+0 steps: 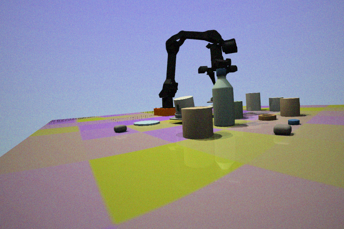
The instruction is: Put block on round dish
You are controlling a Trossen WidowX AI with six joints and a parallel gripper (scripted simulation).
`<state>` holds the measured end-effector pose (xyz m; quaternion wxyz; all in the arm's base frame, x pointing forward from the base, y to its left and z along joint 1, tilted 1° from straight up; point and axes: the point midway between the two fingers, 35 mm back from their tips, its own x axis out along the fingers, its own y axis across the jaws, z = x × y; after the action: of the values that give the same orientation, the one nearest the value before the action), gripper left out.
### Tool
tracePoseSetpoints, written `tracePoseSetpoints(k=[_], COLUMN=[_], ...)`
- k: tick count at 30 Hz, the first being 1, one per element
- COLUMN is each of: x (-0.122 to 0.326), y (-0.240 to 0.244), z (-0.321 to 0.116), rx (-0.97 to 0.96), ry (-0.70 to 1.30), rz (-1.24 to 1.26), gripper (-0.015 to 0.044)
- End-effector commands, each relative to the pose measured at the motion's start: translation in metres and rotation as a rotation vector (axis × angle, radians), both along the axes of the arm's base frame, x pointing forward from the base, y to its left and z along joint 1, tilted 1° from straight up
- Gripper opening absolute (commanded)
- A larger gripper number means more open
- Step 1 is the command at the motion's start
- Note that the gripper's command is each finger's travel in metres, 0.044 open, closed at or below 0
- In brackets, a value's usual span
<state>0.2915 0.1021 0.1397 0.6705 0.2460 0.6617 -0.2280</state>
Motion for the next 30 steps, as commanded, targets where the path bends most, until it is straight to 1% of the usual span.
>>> tracePoseSetpoints(k=[1,6,10,19,30], x=[-0.001,-0.005,-0.003,0.02,0.024], y=[0.0,-0.002,-0.007,-0.073,-0.146], z=[0.02,0.041,0.04,0.022,0.002], rx=[0.007,0.007,0.006,-0.002,-0.014], ry=[-0.013,-0.012,-0.013,-0.019,-0.024], rz=[0.005,0.005,0.005,0.002,0.026], gripper=[0.0,0.0,0.0,0.0,0.0])
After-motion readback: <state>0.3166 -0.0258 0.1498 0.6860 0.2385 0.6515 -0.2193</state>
